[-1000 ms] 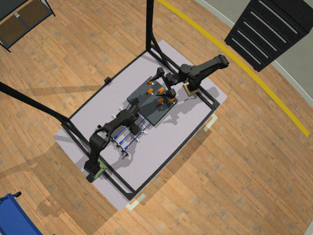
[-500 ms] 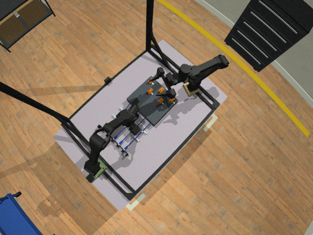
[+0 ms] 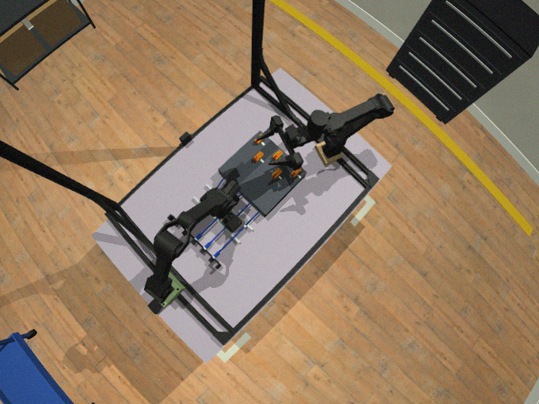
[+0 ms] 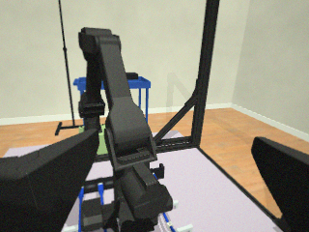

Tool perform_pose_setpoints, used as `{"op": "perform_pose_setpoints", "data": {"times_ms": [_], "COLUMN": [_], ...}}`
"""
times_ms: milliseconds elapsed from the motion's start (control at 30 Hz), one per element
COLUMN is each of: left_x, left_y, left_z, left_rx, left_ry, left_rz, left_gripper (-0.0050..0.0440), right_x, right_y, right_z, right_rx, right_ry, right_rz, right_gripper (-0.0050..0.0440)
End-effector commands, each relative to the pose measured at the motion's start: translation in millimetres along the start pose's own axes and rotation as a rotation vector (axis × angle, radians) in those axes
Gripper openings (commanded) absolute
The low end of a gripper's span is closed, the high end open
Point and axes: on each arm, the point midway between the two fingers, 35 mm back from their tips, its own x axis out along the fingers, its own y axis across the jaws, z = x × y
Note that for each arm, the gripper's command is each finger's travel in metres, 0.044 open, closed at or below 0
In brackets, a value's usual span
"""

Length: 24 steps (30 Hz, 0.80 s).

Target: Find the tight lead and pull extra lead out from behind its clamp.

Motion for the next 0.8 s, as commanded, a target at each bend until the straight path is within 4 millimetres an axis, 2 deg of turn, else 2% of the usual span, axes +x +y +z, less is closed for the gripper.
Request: {"op": "perform_pose_setpoints", "data": {"times_ms": [0, 433, 467, 767], "left_x": [-1.0, -1.0, -1.0, -1.0], "left_y": [0.0, 0.0, 0.0, 0.0], "left_z": [6.8, 6.8, 6.8, 6.8], "left_rx": [0.000, 0.000, 0.000, 0.000], "left_ry": [-0.016, -0.016, -0.016, -0.016], "left_rz": [0.000, 0.000, 0.000, 0.000], "left_gripper": [0.0440, 0.0440, 0.0440, 0.0440], "right_x": [-3.4, -3.4, -9.5, -9.5], "right_y": [2.2, 2.2, 1.0, 1.0], "right_z": [4.8, 4.8, 6.4, 6.4], "right_rx": [-0.005, -0.005, 0.000, 0.000], "right_ry": [-0.019, -0.019, -0.029, -0.029], "right_rz": [0.005, 0.005, 0.005, 0.005], "right_gripper": [0.0209, 0.0209, -0.0050, -0.0050]}}
